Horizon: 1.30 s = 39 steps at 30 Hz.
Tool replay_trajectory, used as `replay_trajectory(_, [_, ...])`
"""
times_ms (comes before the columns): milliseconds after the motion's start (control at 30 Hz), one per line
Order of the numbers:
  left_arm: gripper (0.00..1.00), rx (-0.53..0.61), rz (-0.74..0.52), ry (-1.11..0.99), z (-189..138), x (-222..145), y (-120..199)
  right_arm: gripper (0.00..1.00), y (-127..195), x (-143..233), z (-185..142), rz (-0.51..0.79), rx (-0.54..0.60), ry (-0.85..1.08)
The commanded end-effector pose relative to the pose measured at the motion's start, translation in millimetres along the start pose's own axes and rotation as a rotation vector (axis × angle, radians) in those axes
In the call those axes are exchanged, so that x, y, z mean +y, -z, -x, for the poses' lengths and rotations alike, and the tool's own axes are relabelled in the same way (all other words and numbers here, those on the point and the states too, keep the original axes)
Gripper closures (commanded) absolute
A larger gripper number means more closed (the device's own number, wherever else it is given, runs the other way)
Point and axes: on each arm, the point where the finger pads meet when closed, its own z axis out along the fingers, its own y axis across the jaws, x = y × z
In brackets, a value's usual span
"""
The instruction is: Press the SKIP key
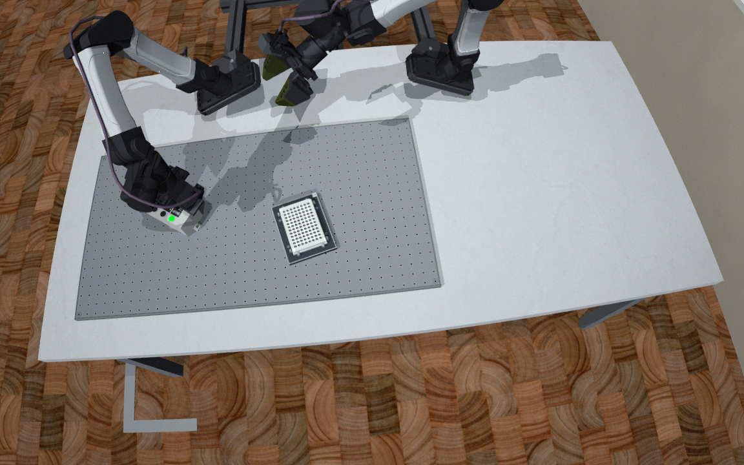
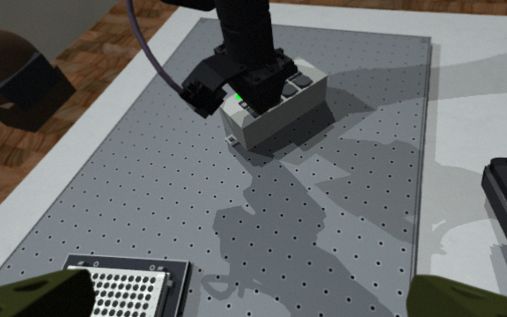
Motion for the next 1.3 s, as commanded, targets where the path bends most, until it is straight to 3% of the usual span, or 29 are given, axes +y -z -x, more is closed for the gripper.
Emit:
replay_trajectory(0, [0.00, 0.016, -0.012, -0.013, -8.6, -2.5, -4.6, 1.00, 24.8, -8.9, 3.9, -0.028, -0.040, -0.039])
replay_trajectory(200, [0.00, -0.022, 0.012, 0.021, 15.2, 8.4, 6.1, 1.00, 42.3, 4.2, -6.6, 0.019, 0.008, -0.036])
replay_trajectory(567, [0.00, -0.025, 0.012, 0.022, 17.4, 7.4, 7.5, 1.00, 82.5, -8.1, -0.5, -0.042, -0.014, -0.017])
replay_trajectory(1267, [0.00, -0.025, 0.012, 0.022, 17.4, 7.4, 7.5, 1.00, 83.3, -9.8, 2.6, -0.047, -0.030, -0.021])
